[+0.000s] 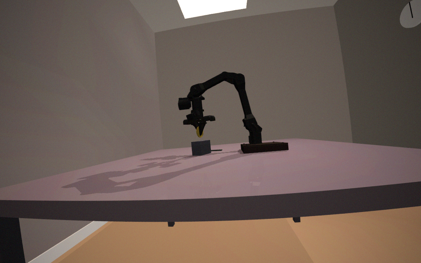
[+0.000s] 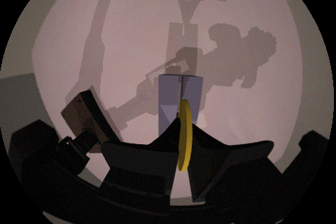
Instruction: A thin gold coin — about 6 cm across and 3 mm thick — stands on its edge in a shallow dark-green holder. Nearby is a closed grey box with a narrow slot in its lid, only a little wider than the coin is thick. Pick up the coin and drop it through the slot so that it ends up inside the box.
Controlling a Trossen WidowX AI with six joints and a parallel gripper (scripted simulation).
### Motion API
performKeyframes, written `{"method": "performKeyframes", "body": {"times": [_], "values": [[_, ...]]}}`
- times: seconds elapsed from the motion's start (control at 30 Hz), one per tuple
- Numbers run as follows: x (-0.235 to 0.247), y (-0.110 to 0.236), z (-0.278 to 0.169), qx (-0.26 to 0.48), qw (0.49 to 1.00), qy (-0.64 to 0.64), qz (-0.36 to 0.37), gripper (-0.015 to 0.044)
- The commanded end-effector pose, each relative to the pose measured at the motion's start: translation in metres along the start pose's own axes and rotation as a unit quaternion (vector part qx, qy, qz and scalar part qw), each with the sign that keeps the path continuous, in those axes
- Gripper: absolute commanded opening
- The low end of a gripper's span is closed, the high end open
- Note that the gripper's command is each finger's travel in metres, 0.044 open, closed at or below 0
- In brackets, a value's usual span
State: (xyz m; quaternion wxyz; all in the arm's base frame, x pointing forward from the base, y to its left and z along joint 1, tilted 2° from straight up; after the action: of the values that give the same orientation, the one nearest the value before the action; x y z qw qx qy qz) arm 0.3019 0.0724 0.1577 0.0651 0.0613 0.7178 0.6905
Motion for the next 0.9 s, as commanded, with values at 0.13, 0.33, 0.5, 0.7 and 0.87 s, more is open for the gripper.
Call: {"method": "performKeyframes", "body": {"times": [0.13,0.33,0.5,0.7,0.87], "values": [[0.001,-0.005,-0.001,0.001,1.0,0.004,0.002,0.0],[0.001,-0.007,-0.001,0.001,1.0,0.004,0.002,0.0],[0.001,-0.009,-0.001,0.001,1.0,0.004,0.002,0.0],[0.001,-0.012,-0.001,0.001,1.0,0.003,0.002,0.0],[0.001,-0.014,-0.001,0.001,1.0,0.003,0.002,0.0]]}}
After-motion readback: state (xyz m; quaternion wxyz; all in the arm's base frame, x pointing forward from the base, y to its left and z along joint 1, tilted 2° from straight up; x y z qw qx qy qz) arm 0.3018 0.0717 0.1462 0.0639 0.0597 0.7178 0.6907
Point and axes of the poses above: the point midway between the two fingers, 35 mm back from their tips, its own y axis back along the fingers, its own x axis across the jaws, z = x × y, the point moved 5 cm from there along y, back along the fingers, and after that the axes turned 5 degrees about y, right-handed, at the moved point
